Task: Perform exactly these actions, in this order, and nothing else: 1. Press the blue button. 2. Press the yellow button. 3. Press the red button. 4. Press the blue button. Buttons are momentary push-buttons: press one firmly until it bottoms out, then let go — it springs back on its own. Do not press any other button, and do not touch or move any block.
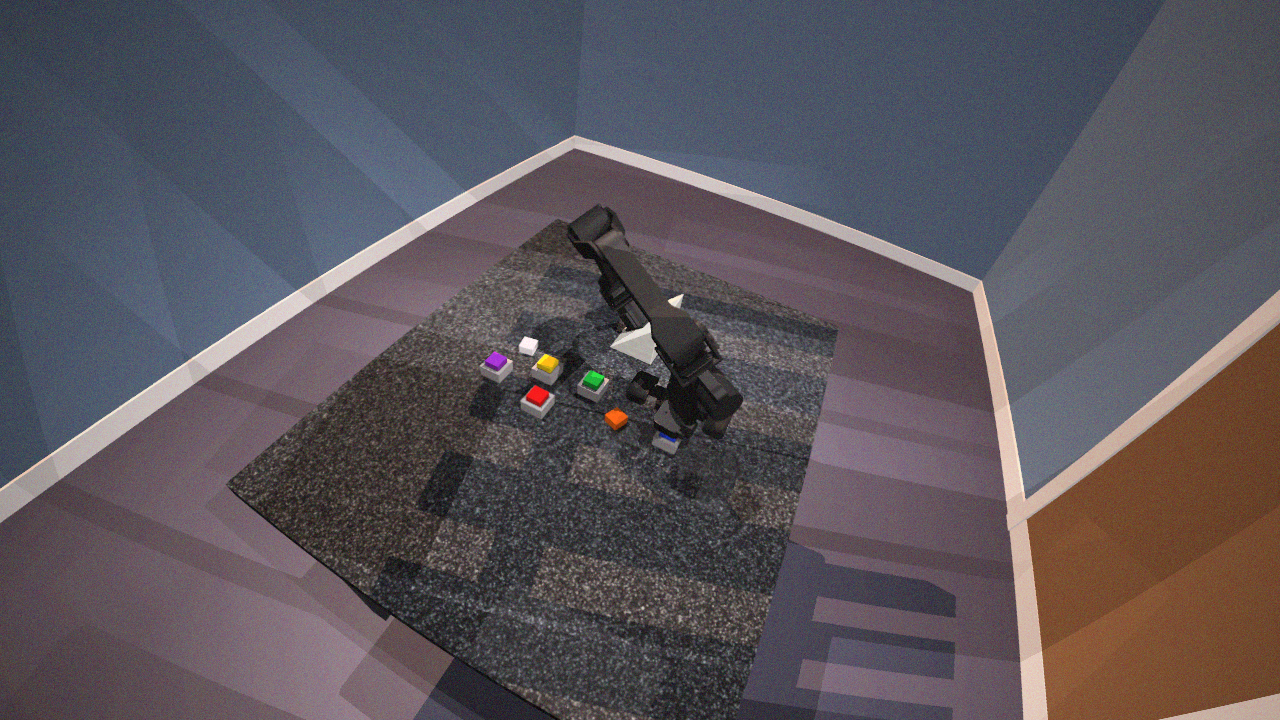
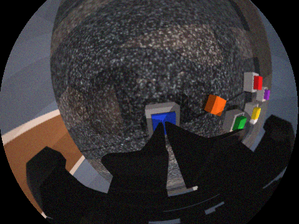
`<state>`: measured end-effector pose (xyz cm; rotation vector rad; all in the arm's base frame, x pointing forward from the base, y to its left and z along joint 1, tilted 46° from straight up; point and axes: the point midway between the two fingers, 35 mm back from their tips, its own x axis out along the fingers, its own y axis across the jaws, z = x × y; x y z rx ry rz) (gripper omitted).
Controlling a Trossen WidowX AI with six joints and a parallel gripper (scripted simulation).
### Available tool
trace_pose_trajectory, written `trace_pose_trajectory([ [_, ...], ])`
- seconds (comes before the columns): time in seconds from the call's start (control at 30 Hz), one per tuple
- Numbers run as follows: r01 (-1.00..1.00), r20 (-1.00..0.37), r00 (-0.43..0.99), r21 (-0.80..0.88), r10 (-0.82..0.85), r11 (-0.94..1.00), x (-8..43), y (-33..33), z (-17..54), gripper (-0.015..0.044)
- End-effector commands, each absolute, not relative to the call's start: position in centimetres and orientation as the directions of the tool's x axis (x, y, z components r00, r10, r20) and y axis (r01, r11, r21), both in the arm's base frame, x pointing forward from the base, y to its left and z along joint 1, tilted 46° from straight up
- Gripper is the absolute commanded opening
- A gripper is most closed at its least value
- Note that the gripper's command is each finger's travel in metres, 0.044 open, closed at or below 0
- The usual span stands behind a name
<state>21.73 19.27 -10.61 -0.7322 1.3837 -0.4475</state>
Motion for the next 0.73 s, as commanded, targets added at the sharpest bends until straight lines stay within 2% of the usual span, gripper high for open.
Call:
trace_pose_trajectory([
  [0.0, -0.130, -0.717, 0.156, -0.696, -0.679, 0.706, 21.7, 19.5, -10.4, 0.0020],
  [0.27, -0.136, -0.713, 0.157, -0.701, -0.683, 0.700, 21.1, 21.4, -8.2, 0.0020],
  [0.5, -0.137, -0.716, 0.156, -0.698, -0.681, 0.702, 19.4, 26.7, -5.8, 0.0204],
  [0.67, -0.137, -0.715, 0.156, -0.699, -0.681, 0.702, 19.1, 27.3, -5.5, 0.0335],
  [0.7, -0.137, -0.715, 0.156, -0.699, -0.681, 0.702, 19.1, 27.3, -5.5, 0.0335],
])
